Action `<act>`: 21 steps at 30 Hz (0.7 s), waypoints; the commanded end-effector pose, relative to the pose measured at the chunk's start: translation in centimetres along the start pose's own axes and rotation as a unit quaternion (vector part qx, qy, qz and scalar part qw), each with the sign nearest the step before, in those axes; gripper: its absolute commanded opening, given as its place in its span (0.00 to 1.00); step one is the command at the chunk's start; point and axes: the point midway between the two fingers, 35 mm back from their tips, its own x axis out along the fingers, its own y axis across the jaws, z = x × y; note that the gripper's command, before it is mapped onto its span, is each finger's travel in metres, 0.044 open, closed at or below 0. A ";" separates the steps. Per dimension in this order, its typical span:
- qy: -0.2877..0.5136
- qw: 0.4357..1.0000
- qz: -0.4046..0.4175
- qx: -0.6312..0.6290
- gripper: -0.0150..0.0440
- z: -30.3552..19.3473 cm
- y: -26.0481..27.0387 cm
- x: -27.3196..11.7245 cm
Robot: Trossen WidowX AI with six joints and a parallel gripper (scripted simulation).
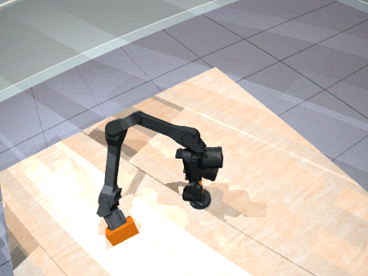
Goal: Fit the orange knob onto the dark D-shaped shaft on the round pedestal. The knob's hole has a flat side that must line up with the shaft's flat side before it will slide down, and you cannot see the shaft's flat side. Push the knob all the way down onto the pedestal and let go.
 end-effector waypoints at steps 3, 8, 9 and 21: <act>-0.004 0.997 0.000 0.072 0.25 0.1 0.2 -0.4; -0.004 0.997 0.000 0.072 0.25 0.2 0.1 -0.3; -0.004 0.997 0.000 0.072 0.25 0.2 0.1 -0.2; -0.004 0.997 0.000 0.072 0.25 0.1 0.1 -0.1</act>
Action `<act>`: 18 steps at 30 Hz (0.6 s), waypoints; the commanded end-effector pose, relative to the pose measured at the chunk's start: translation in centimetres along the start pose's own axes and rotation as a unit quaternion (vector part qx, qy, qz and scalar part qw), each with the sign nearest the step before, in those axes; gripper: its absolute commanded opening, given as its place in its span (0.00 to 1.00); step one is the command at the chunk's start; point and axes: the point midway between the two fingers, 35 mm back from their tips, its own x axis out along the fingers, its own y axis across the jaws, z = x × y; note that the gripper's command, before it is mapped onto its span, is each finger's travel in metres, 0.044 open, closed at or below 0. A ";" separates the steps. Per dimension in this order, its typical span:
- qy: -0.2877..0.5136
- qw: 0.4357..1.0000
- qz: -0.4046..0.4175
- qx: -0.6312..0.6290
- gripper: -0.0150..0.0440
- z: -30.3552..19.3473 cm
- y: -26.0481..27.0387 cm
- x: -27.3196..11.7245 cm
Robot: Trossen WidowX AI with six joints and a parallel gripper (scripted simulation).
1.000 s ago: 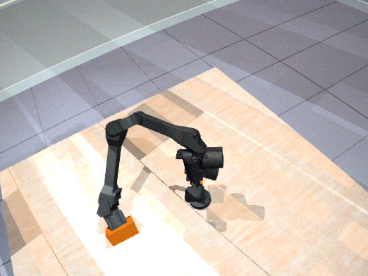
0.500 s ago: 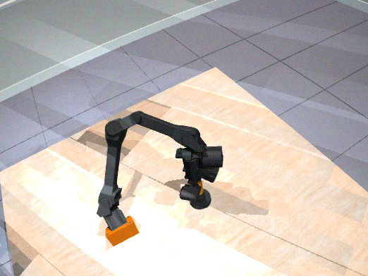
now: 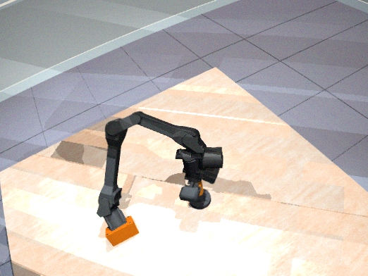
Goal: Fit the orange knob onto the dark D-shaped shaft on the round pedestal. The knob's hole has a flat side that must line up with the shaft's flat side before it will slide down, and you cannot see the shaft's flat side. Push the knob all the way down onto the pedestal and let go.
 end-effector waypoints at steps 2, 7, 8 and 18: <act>-0.002 1.000 0.000 0.001 0.25 0.0 0.2 -0.3; -0.002 1.000 0.001 0.001 0.25 0.0 0.2 0.2; -0.002 1.000 0.000 0.001 0.25 0.0 0.2 0.1; -0.002 1.000 0.000 0.001 0.25 0.1 0.0 -0.4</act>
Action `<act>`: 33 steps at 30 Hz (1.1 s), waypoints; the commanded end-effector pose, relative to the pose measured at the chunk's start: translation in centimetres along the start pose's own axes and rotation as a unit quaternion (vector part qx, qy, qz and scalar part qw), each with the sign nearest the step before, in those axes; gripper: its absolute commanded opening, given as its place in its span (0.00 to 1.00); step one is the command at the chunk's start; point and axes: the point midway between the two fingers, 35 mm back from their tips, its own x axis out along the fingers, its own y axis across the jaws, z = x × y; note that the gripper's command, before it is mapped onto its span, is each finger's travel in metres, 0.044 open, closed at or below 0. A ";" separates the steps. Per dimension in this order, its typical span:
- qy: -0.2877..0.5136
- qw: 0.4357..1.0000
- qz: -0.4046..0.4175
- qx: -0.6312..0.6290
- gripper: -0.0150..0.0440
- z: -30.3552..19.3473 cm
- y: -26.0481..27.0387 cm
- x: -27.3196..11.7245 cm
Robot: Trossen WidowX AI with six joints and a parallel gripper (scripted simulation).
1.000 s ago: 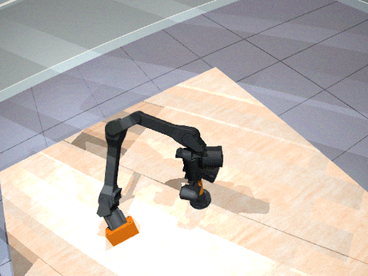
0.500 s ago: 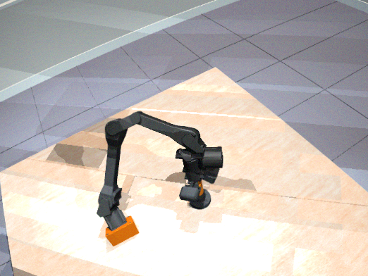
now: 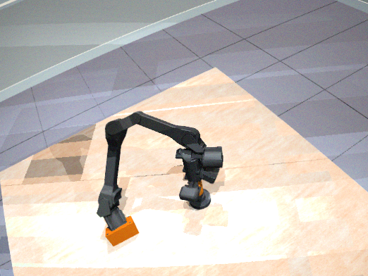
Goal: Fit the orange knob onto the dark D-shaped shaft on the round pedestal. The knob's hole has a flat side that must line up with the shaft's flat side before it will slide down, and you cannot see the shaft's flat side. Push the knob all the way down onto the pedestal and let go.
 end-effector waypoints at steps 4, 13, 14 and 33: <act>-0.003 0.999 0.001 0.042 0.25 0.2 -0.1 -0.4; -0.003 0.995 0.001 0.104 0.25 0.3 -0.1 -0.3; -0.003 0.995 0.001 0.104 0.25 0.3 -0.1 -0.2; -0.003 0.995 0.002 0.103 0.25 0.2 0.0 0.5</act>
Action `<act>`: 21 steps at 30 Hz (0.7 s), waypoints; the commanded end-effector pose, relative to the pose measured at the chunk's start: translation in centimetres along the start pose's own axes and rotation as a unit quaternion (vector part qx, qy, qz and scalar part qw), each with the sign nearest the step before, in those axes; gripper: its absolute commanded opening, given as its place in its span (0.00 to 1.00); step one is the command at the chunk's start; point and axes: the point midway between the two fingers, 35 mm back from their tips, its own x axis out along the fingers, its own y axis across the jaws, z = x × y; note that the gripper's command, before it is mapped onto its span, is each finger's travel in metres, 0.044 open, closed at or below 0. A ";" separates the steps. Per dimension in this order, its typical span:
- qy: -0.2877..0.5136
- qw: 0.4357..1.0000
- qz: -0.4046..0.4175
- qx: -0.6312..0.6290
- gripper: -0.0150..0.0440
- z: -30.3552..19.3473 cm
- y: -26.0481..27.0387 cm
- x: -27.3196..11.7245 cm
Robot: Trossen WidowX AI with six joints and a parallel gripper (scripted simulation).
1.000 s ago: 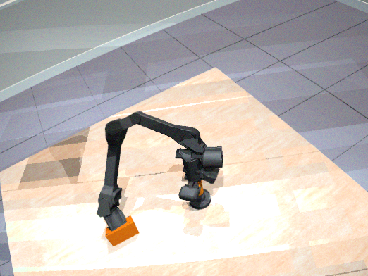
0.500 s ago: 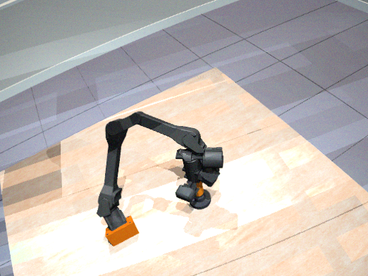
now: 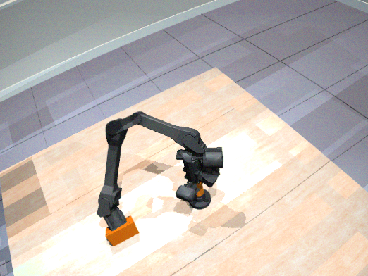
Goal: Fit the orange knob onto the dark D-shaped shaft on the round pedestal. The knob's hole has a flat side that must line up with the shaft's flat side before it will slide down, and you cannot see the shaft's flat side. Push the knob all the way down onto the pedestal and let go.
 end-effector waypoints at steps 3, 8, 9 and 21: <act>-0.001 1.000 0.003 0.000 0.25 0.1 0.1 0.5; -0.001 1.000 0.003 0.000 0.25 0.2 0.0 1.1; -0.001 1.000 0.003 0.000 0.25 0.2 0.0 1.2; 0.002 1.000 0.000 0.000 0.34 0.0 0.0 1.3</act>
